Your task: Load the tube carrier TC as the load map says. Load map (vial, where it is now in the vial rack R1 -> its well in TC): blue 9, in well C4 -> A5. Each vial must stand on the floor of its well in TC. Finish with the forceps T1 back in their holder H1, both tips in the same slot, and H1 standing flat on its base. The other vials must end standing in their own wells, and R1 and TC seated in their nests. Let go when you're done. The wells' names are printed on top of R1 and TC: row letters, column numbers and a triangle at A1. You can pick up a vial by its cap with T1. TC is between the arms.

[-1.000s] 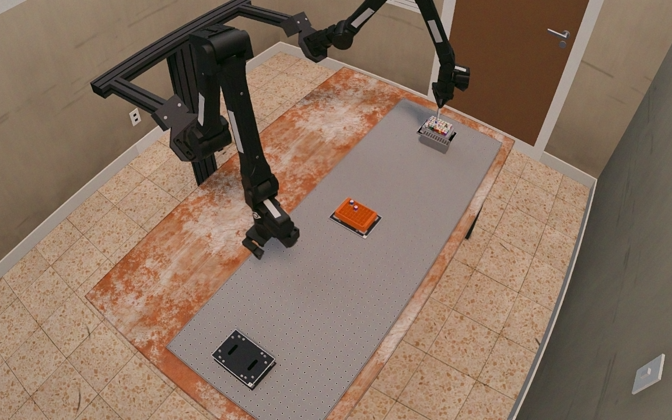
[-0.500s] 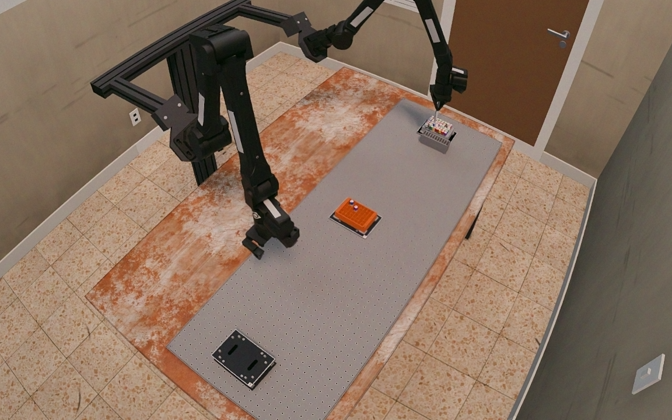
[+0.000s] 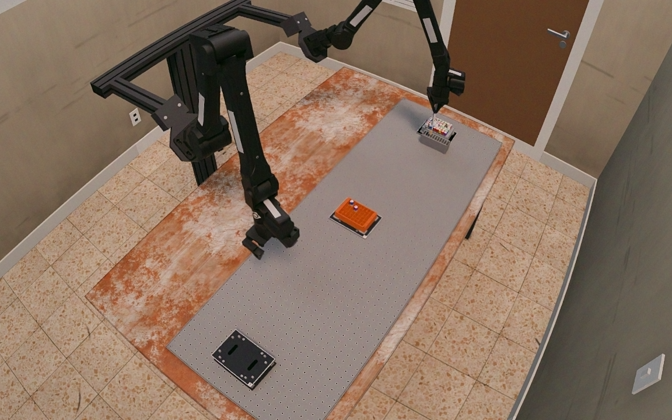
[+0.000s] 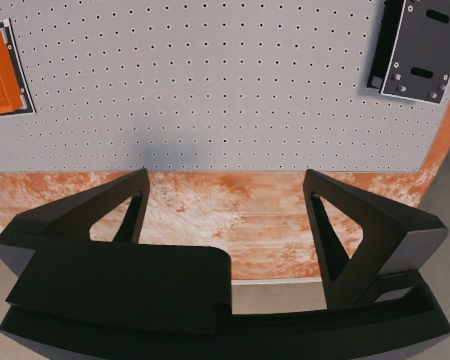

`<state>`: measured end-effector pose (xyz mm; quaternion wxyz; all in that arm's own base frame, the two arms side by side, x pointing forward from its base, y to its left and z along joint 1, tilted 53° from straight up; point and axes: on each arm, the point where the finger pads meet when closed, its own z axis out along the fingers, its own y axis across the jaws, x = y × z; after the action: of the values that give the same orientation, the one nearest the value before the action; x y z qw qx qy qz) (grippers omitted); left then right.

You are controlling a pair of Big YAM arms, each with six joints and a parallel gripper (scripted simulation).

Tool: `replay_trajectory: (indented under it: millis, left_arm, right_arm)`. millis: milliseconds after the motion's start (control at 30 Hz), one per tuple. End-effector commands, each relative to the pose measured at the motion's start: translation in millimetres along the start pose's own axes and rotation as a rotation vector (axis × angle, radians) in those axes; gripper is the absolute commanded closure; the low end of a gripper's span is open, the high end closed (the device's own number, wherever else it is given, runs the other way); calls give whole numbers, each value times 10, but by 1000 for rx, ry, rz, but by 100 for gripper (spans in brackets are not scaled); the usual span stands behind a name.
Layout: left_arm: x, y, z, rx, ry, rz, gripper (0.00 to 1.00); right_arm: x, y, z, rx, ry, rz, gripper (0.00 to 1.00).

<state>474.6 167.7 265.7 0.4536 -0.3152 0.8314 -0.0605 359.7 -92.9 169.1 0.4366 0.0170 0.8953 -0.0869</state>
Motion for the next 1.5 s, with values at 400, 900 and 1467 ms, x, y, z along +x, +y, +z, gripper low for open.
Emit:
replay_trajectory:
  millis: [400, 900, 1467]
  left_arm:
    - [99, -226, -111, 19, -37, -12, 91]
    - [259, -368, -113, 20, -36, -13, 91]
    - [445, -533, -115, 21, -35, -15, 91]
  right_arm:
    - [-61, -28, -18, 8, -11, -8, 0]
    - [-61, -28, -18, 8, -11, -8, 0]
    - [-61, -28, -18, 8, -11, -8, 0]
